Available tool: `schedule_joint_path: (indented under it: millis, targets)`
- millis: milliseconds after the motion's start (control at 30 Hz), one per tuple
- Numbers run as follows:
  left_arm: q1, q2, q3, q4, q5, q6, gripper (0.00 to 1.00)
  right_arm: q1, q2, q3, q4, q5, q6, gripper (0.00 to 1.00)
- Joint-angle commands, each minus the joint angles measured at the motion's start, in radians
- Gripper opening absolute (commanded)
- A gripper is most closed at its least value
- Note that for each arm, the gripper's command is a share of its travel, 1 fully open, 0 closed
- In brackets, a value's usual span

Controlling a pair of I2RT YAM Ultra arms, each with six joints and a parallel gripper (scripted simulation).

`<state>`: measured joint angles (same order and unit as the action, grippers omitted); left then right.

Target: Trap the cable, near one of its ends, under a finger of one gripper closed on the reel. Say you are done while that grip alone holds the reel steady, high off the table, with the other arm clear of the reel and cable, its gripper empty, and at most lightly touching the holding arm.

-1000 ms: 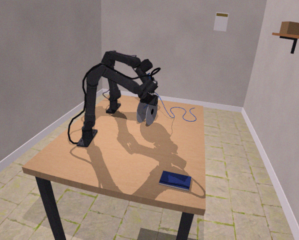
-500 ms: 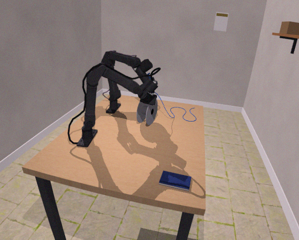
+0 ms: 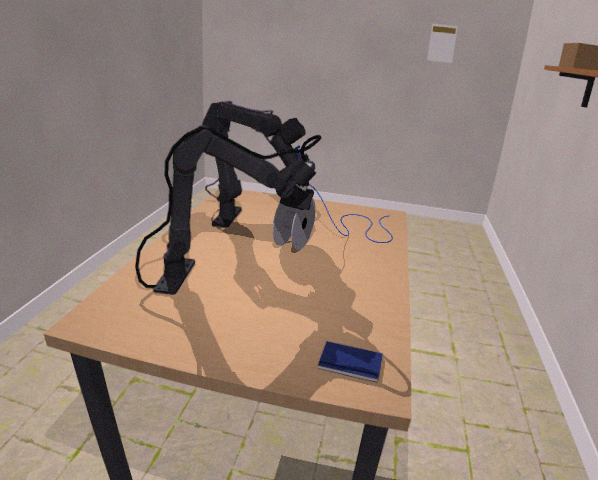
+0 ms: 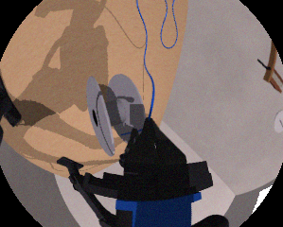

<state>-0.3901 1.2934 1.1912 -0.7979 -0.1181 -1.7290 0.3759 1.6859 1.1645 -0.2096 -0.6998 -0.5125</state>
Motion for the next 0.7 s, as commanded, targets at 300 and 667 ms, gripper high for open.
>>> schedule_joint_path:
  millis: [300,667]
  targets:
    - [0.007,0.001,0.043,-0.009,-0.020,0.010,0.00,-0.012,-0.022,0.027,-0.016,-0.013,-0.001,0.00]
    - [0.007,-0.003,0.045,-0.005,-0.020,0.009,0.18,-0.012,-0.025,0.033,-0.016,-0.013,0.000,0.00]
